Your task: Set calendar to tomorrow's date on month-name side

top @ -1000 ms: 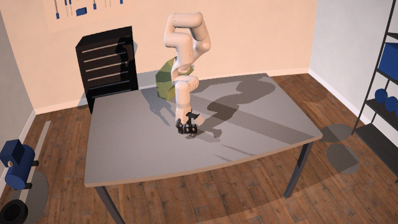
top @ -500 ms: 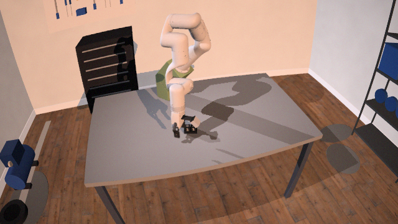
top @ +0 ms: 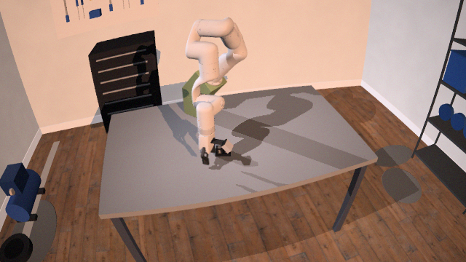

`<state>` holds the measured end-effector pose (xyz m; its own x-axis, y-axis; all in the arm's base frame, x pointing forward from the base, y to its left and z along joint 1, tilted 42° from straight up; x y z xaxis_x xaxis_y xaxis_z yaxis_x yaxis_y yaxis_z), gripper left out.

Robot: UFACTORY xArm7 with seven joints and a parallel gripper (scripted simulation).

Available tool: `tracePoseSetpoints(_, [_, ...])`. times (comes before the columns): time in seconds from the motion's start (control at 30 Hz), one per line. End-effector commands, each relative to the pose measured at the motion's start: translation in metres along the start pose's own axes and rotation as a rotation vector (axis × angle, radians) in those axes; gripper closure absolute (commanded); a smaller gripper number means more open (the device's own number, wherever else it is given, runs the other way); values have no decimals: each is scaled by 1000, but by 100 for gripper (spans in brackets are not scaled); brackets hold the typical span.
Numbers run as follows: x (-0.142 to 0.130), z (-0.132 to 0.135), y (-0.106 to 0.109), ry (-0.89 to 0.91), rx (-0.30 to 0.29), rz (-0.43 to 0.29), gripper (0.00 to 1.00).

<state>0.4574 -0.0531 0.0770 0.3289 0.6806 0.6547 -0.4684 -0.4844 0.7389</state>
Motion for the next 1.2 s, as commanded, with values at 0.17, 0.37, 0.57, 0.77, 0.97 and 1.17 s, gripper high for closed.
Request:
tracePoseSetpoints(0.17, [-1,2,-22,-1,-4,-1,0])
tracePoseSetpoints(0.37, [-1,2,-26,-1,-4,-1,0])
tracePoseSetpoints(0.57, [-1,2,-26,-1,-4,-1,0])
tracePoseSetpoints(0.77, [-1,2,-26,-1,-4,-1,0])
tracePoseSetpoints(0.97, [-1,2,-26,-1,-4,-1,0])
tracePoseSetpoints(1.17, [-1,2,-26,-1,-4,-1,0])
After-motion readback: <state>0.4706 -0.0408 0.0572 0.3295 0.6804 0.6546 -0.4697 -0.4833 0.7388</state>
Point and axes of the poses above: the point where the finger pads meet when closed, its own y axis back along the fingers, its own z axis across the jaws, x = y × z, the point moved 8 cm from there along y, back along the fingers, and after that the axes turned 6 degrees about -y, right-handed, at the moved point
